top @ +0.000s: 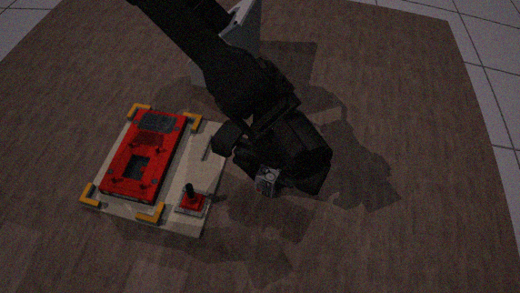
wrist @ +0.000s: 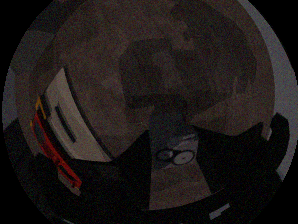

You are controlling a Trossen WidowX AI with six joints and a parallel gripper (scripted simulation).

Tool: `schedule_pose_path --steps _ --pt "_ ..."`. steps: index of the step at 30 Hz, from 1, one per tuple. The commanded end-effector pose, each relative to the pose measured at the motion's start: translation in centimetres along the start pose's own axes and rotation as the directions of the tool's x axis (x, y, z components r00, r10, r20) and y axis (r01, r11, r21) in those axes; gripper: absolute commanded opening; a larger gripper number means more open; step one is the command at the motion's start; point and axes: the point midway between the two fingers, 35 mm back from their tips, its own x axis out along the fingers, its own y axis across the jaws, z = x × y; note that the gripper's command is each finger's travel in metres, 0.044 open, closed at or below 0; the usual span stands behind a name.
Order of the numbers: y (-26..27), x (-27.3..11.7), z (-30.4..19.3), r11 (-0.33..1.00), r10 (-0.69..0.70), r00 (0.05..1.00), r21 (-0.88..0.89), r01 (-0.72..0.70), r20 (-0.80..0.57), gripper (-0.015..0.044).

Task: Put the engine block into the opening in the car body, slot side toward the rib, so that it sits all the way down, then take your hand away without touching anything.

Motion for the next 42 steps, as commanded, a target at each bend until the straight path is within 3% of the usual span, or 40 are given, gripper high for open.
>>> schedule_pose_path --steps 1,10,17,27,42 --pt "0.0 0.1 0.0 1.0 -0.001 1.0 0.003 0.001 0.004 0.021" --pt "0.0 0.1 0.0 1.0 -0.001 1.0 0.003 0.001 0.004 0.044" --pt "0.0 -0.3 -0.1 1.0 0.005 1.0 0.0 -0.005 0.007 0.044" --pt "-0.1 -4.4 -0.1 1.0 0.008 1.0 -0.003 -0.008 0.013 0.044" --pt "-0.2 -4.3 -0.1 1.0 0.008 1.0 -0.011 -0.008 0.005 0.044"
